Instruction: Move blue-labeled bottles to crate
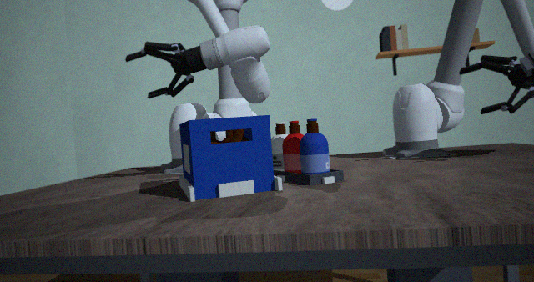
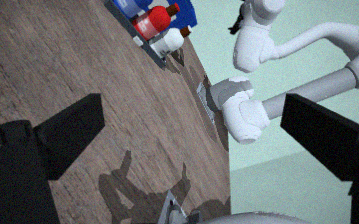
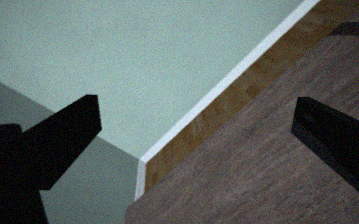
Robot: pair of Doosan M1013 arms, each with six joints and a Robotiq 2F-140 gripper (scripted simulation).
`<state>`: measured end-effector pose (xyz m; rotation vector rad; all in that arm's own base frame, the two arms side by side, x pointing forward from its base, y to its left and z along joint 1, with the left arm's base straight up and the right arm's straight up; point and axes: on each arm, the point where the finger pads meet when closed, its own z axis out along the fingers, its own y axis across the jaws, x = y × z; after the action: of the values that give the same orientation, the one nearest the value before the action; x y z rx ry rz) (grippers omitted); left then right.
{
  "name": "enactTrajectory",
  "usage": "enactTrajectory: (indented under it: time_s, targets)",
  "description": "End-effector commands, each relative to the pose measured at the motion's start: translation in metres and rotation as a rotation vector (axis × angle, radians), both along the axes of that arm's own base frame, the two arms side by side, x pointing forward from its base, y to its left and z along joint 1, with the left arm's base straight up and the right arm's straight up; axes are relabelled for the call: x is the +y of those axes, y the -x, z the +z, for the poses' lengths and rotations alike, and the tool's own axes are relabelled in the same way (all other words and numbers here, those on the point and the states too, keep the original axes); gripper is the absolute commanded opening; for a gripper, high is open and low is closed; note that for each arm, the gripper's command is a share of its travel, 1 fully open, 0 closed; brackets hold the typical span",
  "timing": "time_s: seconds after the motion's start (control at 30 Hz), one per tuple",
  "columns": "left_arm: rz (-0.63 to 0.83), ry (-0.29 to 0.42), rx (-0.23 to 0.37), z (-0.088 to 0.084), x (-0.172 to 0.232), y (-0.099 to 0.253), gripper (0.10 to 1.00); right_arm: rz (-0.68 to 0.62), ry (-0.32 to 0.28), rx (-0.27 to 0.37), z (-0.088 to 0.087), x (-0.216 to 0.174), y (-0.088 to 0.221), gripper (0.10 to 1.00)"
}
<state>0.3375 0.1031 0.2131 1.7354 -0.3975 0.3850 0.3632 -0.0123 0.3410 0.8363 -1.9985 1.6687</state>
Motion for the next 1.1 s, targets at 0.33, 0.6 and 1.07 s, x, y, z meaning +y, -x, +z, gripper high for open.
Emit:
enactTrajectory:
  time_s: [0.33, 0.6, 1.07]
  targets:
    - [0.125, -0.115, 0.388, -0.028, 0.059, 0.055, 1.0, 0.0, 0.0, 0.0, 0.0, 0.0, 0.0, 1.0]
    - [0.209, -0.167, 0.594, -0.041, 0.088, 0.089, 1.0, 0.0, 0.0, 0.0, 0.0, 0.0, 0.0, 1.0]
    - [0.411, -0.252, 1.006, -0.065, 0.141, 0.165, 1.0, 0.0, 0.0, 0.0, 0.0, 0.0, 0.0, 1.0]
